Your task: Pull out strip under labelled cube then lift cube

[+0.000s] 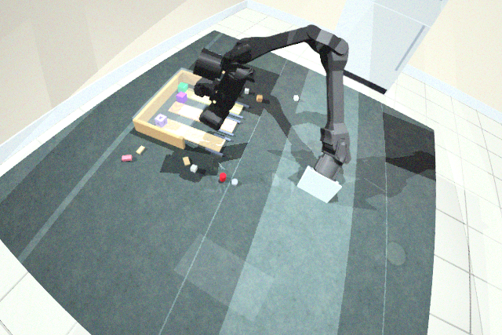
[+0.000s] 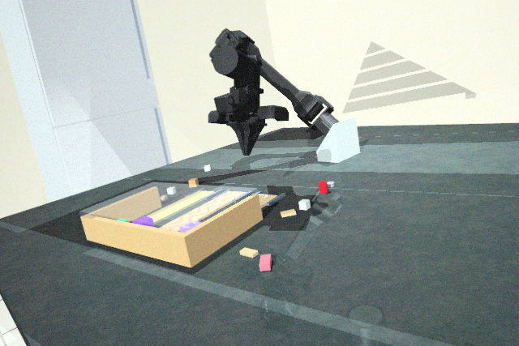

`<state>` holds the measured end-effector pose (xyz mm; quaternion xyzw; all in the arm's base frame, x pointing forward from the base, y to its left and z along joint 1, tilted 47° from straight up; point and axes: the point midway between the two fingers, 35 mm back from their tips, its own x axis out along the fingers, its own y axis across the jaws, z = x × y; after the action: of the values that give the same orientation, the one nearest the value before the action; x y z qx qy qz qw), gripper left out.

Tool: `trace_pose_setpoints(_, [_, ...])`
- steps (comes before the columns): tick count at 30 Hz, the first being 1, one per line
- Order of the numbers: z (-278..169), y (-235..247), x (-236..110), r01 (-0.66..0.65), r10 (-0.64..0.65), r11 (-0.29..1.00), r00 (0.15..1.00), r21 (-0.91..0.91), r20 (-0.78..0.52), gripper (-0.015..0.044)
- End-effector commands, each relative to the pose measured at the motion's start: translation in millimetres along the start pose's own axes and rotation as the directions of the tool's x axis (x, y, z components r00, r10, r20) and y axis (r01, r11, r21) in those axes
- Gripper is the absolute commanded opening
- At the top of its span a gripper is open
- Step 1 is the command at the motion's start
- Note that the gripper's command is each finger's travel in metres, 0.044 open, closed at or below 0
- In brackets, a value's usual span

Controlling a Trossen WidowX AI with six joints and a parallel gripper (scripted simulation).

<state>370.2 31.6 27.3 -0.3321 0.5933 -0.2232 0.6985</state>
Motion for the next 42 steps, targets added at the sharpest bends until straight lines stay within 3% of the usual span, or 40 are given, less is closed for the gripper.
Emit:
trace_pose_setpoints(1, [-10.2, 9.4, 28.5, -0.017, 0.013, 1.000, 0.964, -0.013, -0.264, 0.0000])
trace_pose_setpoints(12, [-8.5, 10.3, 31.2, -0.017, 0.013, 1.000, 0.965, -0.013, -0.264, 0.0000])
trace_pose_setpoints(42, [-18.4, 11.7, 79.8, -0.016, 0.012, 1.000, 0.965, -0.013, -0.263, 0.0000])
